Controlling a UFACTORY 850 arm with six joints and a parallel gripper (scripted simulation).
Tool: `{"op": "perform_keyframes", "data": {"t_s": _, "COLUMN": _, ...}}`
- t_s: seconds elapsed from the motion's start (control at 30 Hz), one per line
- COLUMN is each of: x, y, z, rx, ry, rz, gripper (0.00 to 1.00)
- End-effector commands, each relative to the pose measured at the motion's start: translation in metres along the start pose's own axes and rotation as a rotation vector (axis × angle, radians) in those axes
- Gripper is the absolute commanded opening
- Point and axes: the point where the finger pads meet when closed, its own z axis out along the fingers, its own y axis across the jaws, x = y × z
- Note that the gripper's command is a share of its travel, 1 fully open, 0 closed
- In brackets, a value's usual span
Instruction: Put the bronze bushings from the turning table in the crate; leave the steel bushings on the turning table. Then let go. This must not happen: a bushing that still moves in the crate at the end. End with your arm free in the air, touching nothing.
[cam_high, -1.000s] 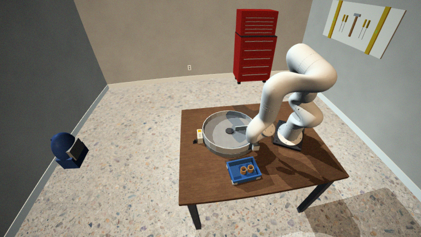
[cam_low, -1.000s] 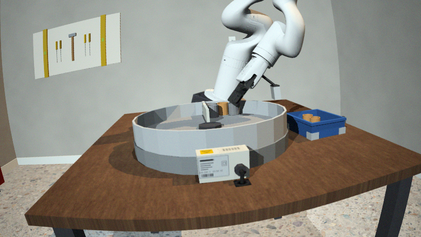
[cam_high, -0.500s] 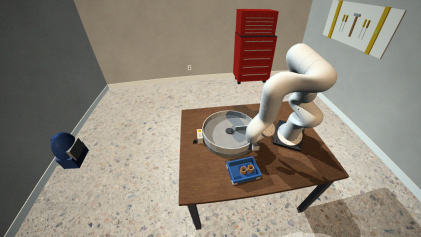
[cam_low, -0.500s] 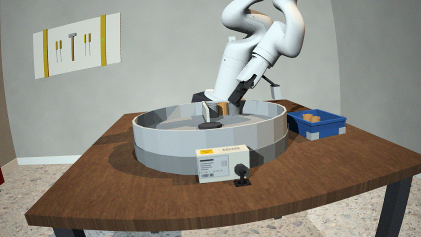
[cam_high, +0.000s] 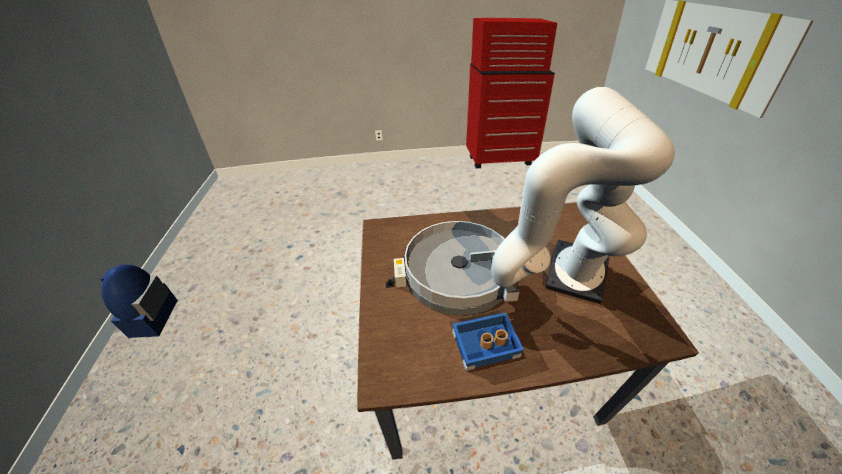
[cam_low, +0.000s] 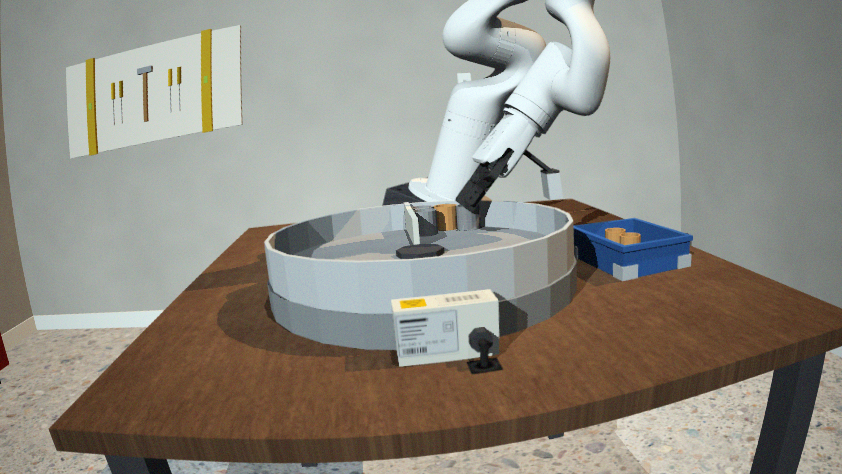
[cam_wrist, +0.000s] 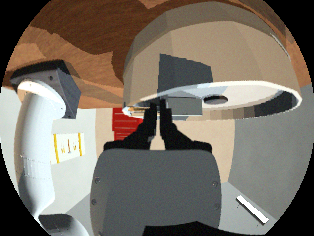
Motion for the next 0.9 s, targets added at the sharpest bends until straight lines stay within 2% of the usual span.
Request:
{"op": "perform_keyframes", "data": {"t_s": 0.0, "x": 0.000, "y": 0.000, "z": 0.000, "rx": 0.000, "ry": 0.000, "rz": 0.000, "gripper": 0.00}}
{"op": "perform_keyframes", "data": {"t_s": 0.53, "x": -0.001, "y": 0.000, "z": -0.001, "rx": 0.000, "ry": 0.000, "rz": 0.000, "gripper": 0.00}}
{"op": "perform_keyframes", "data": {"t_s": 0.87, "x": -0.016, "y": 0.000, "z": -0.019, "rx": 0.000, "ry": 0.000, "rz": 0.000, "gripper": 0.00}}
